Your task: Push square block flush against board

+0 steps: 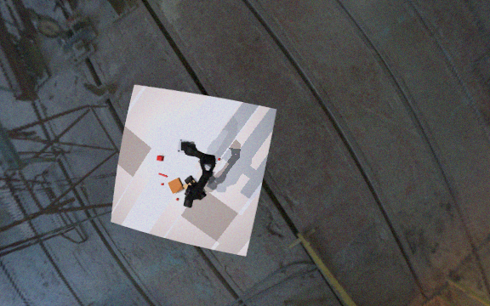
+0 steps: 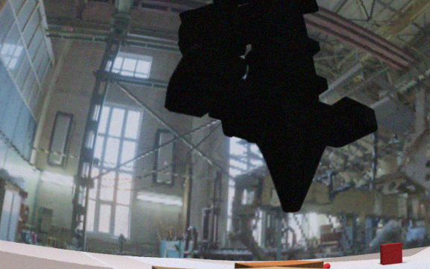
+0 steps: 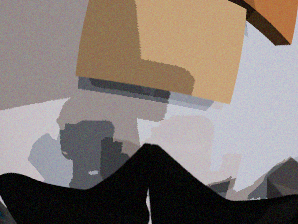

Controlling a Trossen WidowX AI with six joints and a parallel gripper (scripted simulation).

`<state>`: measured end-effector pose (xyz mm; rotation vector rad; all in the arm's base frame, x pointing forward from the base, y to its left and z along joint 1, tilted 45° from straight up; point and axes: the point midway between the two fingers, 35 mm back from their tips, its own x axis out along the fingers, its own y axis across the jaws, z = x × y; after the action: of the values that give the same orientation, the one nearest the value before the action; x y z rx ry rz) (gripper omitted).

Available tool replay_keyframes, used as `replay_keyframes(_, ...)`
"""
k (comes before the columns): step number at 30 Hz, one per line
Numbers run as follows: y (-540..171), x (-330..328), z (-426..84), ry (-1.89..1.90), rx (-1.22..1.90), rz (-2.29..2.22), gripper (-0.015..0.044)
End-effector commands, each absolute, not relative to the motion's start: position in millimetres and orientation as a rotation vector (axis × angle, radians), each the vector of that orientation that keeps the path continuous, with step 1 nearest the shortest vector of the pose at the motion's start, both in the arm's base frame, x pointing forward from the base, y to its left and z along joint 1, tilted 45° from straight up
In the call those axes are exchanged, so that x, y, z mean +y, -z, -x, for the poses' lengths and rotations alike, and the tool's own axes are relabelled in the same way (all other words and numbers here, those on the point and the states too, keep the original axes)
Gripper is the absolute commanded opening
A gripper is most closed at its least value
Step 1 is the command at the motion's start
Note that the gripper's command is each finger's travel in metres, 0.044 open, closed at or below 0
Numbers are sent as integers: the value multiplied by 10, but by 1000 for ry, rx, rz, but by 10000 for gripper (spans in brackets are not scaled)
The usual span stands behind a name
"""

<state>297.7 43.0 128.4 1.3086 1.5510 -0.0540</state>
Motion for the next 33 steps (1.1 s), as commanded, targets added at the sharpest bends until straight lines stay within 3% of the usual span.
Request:
replay_keyframes(1, -1306, 475, -2929, 56, 1553, -1314, 0)
replay_keyframes(33, -1686, 175, -2800, 57, 1555, -1314, 0)
